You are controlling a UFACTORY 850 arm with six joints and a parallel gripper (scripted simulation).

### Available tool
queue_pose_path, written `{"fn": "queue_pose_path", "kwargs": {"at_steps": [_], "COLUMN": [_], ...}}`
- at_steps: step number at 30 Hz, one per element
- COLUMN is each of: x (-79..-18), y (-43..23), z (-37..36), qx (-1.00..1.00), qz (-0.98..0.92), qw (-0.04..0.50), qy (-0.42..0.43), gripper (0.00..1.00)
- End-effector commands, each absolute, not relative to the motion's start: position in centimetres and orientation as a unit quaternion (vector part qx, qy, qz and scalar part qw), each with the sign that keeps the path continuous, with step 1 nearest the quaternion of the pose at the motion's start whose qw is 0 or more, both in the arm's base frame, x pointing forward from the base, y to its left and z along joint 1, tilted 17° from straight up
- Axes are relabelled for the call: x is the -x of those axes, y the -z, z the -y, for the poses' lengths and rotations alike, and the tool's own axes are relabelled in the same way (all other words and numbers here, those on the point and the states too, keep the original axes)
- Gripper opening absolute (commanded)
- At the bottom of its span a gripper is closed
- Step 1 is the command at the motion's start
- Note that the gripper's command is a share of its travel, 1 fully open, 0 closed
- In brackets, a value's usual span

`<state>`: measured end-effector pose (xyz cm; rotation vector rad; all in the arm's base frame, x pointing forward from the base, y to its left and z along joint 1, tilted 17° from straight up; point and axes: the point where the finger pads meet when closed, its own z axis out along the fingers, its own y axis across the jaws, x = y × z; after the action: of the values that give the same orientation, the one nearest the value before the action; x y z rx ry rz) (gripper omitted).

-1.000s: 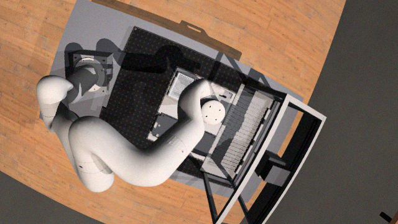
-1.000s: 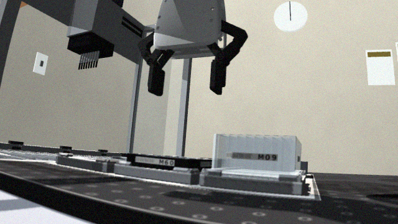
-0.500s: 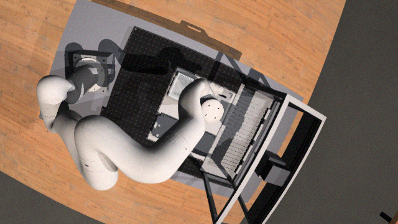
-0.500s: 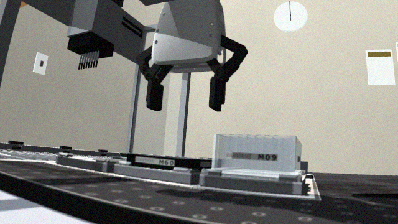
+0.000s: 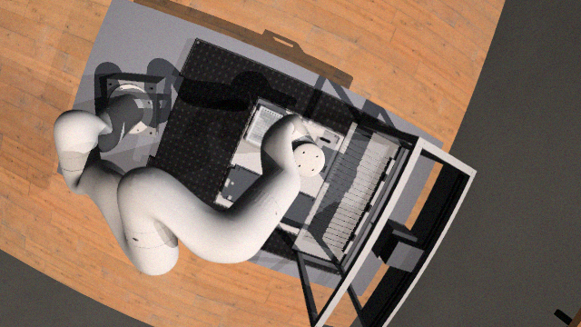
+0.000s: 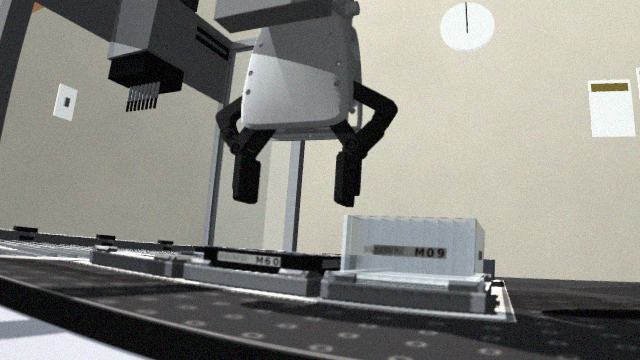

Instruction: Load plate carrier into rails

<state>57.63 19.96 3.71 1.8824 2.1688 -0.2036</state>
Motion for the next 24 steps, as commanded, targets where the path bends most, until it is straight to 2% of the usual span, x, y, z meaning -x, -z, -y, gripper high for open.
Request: {"fn": "queue_pose_path", "kwargs": {"at_steps": [1, 24], "x": [-57.8, -58.0], "y": [-3.4, -1.3], "z": [-19.9, -19.3], "qx": [-0.648, -0.648], "qz": [-0.747, -0.747], "qw": [0.132, 0.132], "qy": [0.069, 0.069], "gripper": [1.00, 1.00]}}
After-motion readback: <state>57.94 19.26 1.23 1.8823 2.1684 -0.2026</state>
